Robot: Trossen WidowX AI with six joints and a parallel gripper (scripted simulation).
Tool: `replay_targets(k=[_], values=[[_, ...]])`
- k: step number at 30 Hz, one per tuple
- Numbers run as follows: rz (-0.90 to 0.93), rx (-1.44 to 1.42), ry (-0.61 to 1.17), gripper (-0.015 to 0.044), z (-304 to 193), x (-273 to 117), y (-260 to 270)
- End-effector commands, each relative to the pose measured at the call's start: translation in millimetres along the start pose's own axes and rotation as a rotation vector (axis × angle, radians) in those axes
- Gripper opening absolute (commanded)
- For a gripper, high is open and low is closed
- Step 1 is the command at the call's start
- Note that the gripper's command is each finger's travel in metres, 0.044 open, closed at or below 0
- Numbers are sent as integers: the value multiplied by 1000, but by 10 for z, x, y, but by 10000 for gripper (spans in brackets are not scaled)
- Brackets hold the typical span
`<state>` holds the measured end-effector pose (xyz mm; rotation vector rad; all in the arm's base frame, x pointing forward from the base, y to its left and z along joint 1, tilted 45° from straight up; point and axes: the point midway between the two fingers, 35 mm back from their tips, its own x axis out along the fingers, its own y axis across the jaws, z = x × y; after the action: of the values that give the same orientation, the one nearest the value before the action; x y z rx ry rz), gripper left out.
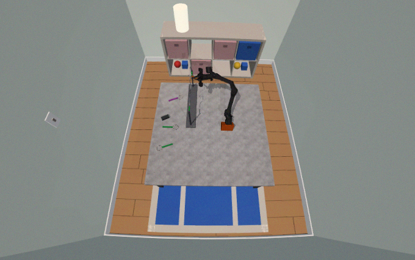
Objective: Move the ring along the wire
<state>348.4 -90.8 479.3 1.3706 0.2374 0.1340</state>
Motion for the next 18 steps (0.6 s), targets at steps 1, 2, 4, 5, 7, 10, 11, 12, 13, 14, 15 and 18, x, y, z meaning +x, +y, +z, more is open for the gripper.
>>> replay_targets(k=[1, 2, 4, 5, 7, 10, 11, 12, 13, 14, 15, 18], values=[[21, 31, -4, -150, 2, 2, 109], [22, 34, -4, -150, 3, 1, 123], [24, 37, -4, -150, 6, -1, 146], [24, 38, -4, -150, 8, -1, 158], [23, 37, -4, -150, 10, -3, 175], [18, 27, -3, -150, 13, -4, 193], [17, 24, -3, -150, 13, -4, 197], [16, 22, -3, -150, 14, -5, 200], [16, 22, -3, -150, 14, -5, 200], [16, 22, -3, -150, 14, -5, 200], [14, 18, -3, -150, 14, -5, 200], [-1, -13, -3, -150, 15, -5, 202]])
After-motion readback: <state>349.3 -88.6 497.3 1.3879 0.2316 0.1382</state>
